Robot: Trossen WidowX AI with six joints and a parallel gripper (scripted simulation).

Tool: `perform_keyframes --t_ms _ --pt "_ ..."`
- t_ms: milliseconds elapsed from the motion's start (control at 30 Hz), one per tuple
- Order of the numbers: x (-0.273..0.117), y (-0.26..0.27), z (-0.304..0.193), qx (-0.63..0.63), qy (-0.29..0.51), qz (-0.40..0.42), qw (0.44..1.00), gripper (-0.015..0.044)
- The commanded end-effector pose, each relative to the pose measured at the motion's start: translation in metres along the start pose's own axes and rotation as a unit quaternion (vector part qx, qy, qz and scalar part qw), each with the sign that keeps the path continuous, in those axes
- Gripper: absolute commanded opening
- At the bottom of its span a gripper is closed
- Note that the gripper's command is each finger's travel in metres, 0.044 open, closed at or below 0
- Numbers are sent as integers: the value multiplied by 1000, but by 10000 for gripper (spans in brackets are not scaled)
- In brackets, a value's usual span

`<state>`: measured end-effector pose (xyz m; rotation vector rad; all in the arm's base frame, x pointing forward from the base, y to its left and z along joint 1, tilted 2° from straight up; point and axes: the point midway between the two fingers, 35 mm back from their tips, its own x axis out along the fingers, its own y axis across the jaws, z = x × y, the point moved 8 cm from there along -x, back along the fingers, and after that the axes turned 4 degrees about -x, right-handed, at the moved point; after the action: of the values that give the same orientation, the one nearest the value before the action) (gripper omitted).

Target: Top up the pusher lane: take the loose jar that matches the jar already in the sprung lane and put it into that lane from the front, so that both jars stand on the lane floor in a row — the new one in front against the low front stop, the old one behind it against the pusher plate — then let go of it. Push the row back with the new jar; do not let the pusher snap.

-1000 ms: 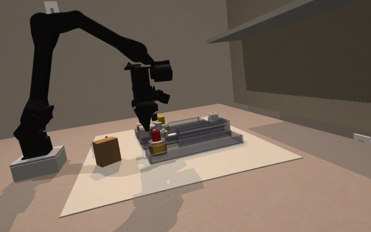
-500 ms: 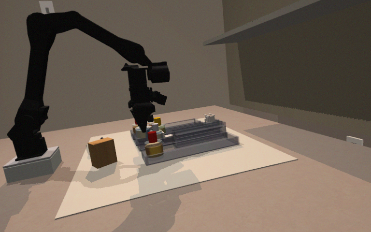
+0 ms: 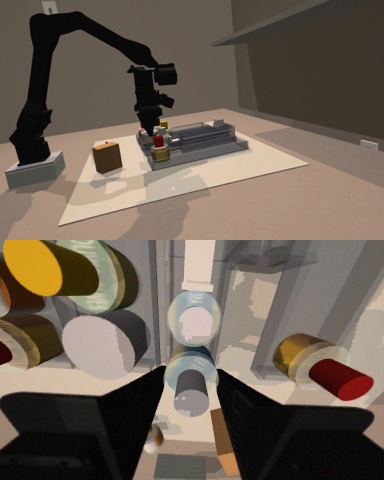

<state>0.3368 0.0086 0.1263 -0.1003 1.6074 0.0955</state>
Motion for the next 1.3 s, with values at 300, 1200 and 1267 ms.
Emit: perform_keyframes --t_ms 300,1200,1267 --pt "-6 -1 9 0 -20 -2 1000 0" --pt "-6 -1 12 0 -20 -2 1000 0" --pt "-5 -1 12 0 -20 -2 1000 0"
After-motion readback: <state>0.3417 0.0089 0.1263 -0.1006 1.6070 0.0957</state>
